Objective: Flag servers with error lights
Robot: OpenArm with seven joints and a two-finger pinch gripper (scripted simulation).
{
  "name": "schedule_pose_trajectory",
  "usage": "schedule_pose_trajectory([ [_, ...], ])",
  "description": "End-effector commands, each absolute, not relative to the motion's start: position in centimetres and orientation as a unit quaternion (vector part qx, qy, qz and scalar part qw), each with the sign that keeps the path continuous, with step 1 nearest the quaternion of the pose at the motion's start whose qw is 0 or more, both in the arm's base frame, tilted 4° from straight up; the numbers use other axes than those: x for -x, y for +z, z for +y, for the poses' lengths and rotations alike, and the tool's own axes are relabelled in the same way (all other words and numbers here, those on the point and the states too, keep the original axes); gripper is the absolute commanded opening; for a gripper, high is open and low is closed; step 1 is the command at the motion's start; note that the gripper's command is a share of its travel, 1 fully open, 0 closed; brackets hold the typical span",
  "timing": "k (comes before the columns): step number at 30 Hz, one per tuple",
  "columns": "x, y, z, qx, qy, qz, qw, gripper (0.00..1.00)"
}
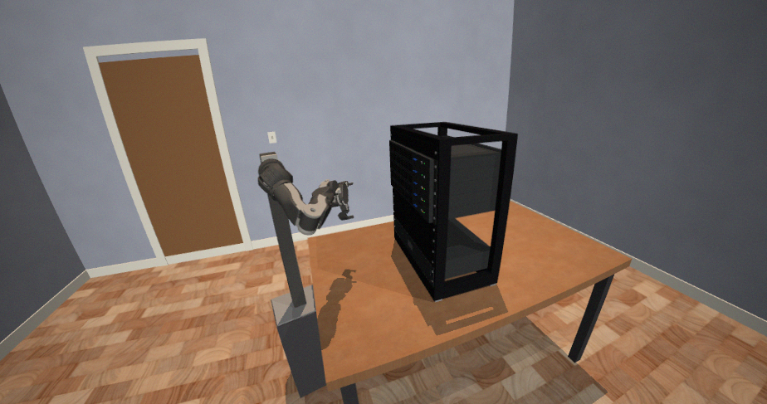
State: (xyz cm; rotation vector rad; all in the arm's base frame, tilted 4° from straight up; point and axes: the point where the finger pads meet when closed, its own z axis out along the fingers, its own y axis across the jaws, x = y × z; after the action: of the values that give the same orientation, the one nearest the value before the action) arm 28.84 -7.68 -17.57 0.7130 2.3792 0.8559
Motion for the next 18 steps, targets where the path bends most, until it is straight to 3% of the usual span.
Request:
schedule_pose_trajectory([
  [1,-29.6,-16.6,-7.8,-0.281,0.339,0.856,0.272,1.0],
  [18,-33.5,-9.9,-15.0,-0.419,0.425,0.69,0.409,1.0],
])
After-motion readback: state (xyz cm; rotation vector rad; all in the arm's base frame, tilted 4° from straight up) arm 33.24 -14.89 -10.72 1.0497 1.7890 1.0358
